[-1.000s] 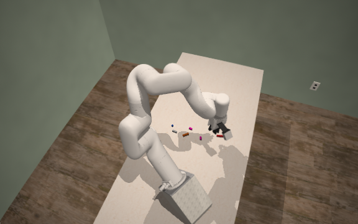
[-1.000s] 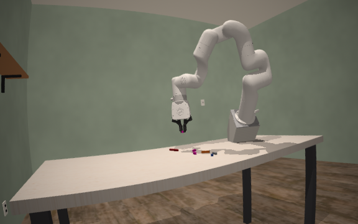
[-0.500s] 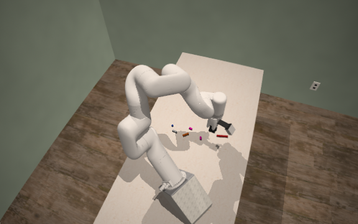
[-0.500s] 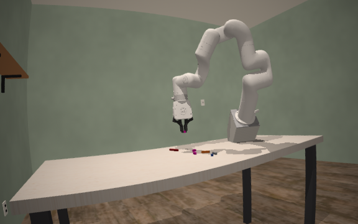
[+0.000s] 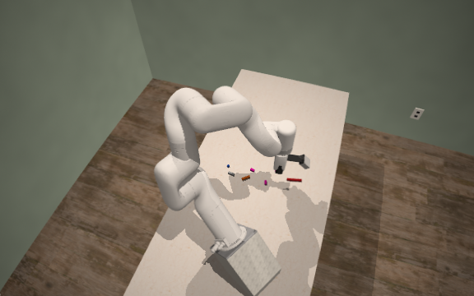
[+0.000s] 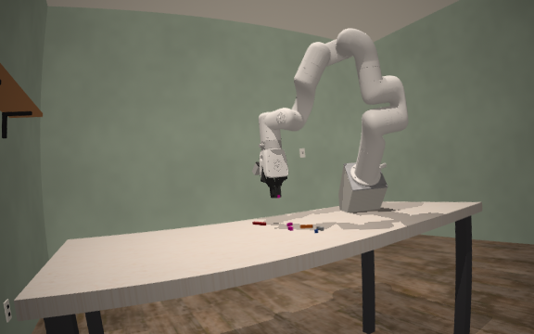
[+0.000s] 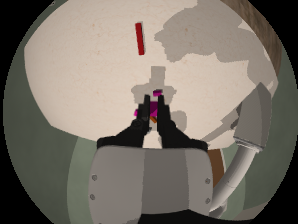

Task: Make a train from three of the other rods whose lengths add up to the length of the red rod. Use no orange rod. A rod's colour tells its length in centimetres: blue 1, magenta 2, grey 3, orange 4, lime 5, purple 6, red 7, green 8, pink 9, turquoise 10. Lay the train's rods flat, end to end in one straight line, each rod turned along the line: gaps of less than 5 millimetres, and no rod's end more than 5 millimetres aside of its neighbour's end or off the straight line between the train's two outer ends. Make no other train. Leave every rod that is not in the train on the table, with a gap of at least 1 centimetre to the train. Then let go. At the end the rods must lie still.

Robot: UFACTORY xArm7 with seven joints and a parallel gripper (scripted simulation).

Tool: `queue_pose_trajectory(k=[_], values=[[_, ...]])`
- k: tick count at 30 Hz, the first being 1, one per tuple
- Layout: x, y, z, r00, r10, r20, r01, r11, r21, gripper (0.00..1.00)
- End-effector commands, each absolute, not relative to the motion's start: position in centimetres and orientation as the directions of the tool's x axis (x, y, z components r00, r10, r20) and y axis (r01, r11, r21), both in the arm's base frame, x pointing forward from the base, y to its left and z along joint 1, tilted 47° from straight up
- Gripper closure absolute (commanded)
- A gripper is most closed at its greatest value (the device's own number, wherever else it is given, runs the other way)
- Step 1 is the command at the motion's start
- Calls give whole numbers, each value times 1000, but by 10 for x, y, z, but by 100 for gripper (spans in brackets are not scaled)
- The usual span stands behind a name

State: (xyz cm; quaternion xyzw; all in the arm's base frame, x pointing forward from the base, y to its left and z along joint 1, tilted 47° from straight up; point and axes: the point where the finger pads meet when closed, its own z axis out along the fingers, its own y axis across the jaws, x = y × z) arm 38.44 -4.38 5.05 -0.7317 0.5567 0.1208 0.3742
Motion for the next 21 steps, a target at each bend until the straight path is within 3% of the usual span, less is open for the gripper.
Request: queue_pose_trajectory(k=[1,11,21], values=[[385,-41,55,495,-701,-513,-832,-211,-513,96],[384,-34,61,679,-631,-376,-690,-373,-621,96],[383,-25,70,873,-467,-142,-418,-565,-712,96]])
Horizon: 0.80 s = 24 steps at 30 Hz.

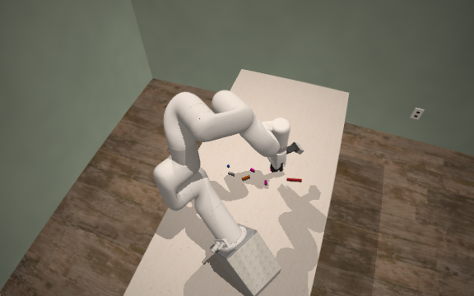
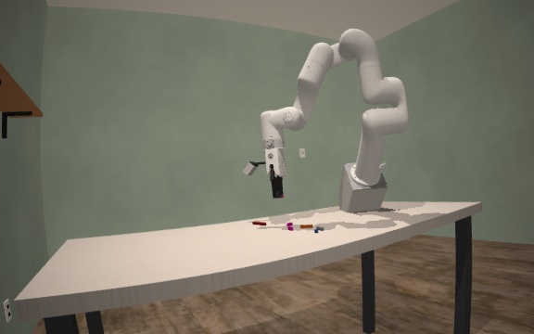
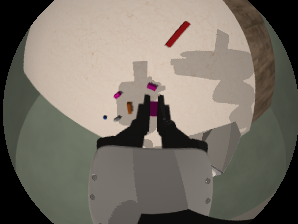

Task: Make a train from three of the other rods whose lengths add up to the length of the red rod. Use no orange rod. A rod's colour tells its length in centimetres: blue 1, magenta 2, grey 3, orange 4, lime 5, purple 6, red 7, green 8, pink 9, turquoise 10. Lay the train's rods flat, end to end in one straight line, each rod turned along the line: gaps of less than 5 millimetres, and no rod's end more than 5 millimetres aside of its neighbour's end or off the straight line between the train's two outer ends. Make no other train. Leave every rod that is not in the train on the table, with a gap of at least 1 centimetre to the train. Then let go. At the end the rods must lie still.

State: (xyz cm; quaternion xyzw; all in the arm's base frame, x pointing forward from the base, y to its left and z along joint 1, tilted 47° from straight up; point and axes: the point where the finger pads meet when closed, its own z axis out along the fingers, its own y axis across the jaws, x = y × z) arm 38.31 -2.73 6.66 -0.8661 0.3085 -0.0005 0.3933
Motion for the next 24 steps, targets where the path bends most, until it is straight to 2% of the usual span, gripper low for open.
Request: queue_pose_trajectory(k=[1,7,8,22,24], values=[[383,-24,71,885,-449,-120,-391,-579,-716,96],[383,-21,74,926,-376,-33,-281,-629,-725,96],[383,-19,77,947,-318,32,-197,-660,-725,96],[382,-8,87,947,-28,319,199,-732,-652,96],[382,-8,87,947,-28,319,199,-732,-652,96]])
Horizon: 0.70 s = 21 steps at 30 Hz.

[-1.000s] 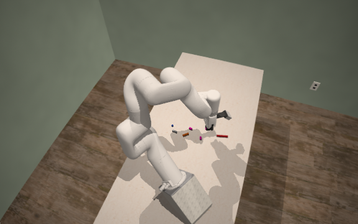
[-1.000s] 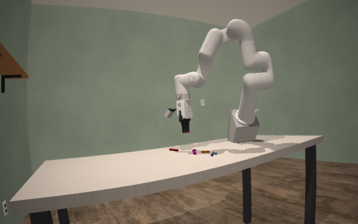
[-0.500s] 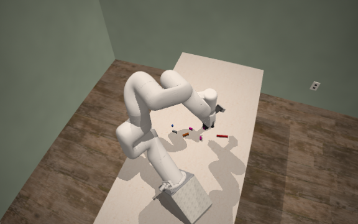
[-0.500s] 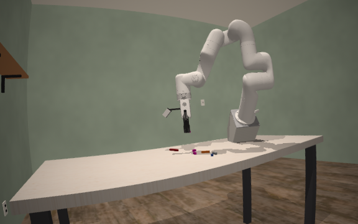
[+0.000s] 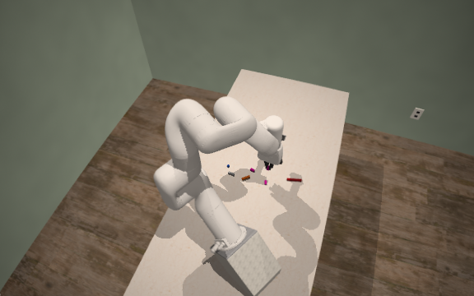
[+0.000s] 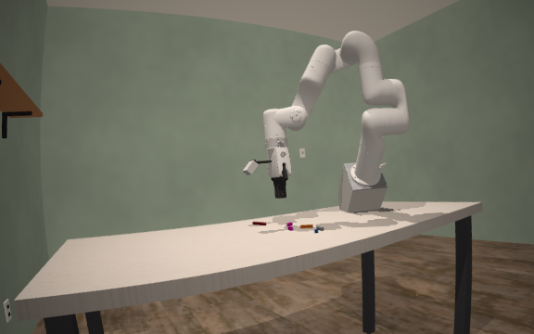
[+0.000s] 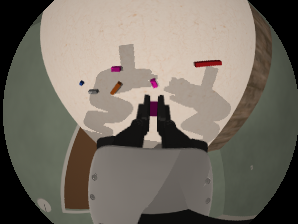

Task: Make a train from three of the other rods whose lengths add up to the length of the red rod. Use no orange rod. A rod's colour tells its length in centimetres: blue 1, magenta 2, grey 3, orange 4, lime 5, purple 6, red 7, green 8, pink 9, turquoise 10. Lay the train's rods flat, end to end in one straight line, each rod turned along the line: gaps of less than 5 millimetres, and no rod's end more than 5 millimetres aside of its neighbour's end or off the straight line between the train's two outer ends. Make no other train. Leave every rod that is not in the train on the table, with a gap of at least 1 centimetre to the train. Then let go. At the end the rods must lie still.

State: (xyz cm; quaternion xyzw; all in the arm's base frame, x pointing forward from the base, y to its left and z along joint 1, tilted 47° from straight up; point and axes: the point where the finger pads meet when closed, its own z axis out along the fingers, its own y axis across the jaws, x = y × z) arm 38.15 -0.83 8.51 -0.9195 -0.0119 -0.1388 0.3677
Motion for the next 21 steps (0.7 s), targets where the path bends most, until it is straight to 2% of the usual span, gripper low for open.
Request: queue_pose_trajectory(k=[1,10,21], values=[[382,-6,89,931,24,364,264,-732,-628,96],[381,1,96,837,203,507,485,-704,-519,96],[381,1,96,830,214,515,498,-701,-511,96]])
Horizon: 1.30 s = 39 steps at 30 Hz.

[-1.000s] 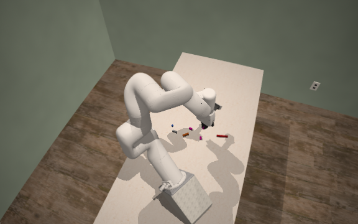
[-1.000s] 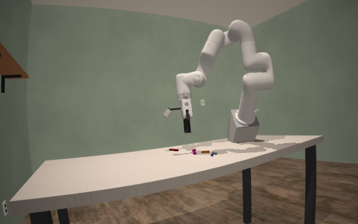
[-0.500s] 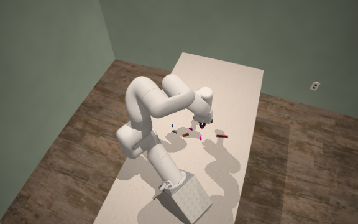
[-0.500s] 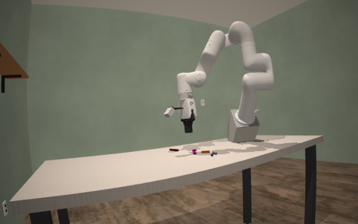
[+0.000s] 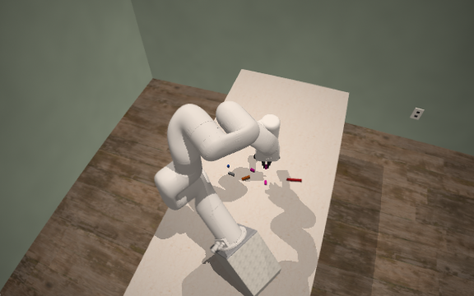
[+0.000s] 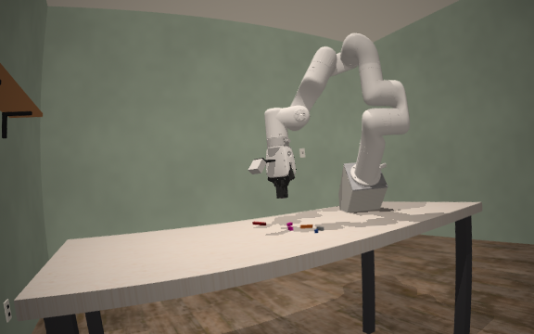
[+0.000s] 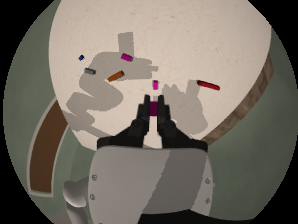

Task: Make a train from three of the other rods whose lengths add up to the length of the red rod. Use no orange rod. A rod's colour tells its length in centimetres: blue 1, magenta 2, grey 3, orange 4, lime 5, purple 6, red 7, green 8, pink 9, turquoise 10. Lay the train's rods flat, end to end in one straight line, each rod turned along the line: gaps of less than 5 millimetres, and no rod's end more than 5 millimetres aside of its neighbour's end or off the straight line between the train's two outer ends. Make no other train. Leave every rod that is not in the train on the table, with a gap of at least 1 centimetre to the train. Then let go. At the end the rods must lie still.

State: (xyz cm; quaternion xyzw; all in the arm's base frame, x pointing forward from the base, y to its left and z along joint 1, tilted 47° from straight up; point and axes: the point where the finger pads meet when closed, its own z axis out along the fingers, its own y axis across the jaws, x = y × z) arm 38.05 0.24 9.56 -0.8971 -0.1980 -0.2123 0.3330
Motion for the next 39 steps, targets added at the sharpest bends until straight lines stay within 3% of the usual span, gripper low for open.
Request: queue_pose_trajectory(k=[1,39], values=[[381,1,96,830,214,515,498,-701,-511,96],[403,60,36,830,214,515,498,-700,-512,96]])
